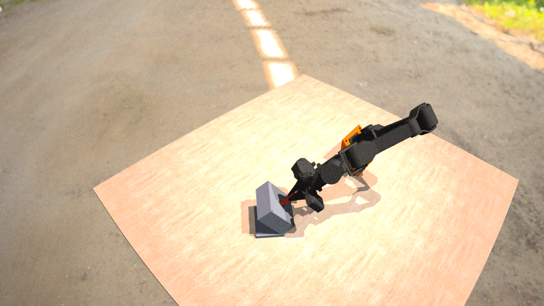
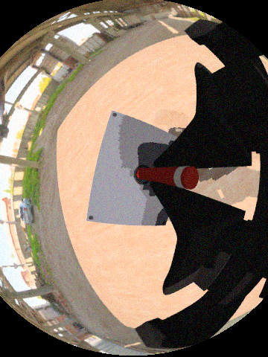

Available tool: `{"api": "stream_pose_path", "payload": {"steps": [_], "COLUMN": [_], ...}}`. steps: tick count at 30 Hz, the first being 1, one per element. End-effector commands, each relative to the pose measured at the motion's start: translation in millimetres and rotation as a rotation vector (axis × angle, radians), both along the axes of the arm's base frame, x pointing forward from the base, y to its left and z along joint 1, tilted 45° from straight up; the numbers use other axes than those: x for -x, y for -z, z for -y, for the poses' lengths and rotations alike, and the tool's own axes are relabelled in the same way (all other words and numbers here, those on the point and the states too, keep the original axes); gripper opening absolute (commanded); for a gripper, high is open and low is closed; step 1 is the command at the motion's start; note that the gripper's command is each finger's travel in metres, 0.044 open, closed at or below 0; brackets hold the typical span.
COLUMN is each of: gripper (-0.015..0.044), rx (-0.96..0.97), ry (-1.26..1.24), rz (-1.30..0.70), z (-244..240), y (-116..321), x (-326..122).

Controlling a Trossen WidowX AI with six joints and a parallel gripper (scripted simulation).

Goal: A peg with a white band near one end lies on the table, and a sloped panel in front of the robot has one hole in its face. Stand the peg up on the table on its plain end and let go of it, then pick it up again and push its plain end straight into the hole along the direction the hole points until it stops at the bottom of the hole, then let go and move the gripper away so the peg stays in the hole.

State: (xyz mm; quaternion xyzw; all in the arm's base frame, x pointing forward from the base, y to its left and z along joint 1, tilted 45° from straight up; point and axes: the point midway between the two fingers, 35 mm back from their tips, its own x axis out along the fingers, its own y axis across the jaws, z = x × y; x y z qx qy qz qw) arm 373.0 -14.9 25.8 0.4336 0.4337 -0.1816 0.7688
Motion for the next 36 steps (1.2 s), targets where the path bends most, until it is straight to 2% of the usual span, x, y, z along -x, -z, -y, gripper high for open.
{"api": "stream_pose_path", "payload": {"steps": [1,35,36], "gripper": [0.0,0.0,0.0026], "rx": [0.0,-0.001,-0.001], "ry": [0.005,-0.003,-0.003], "rz": [0.0,-0.004,-0.004], "z": [0.3,-0.8,-0.8], "y": [1.9,11.0,11.0], "x": [-2.8,-9.0,-9.0]}}
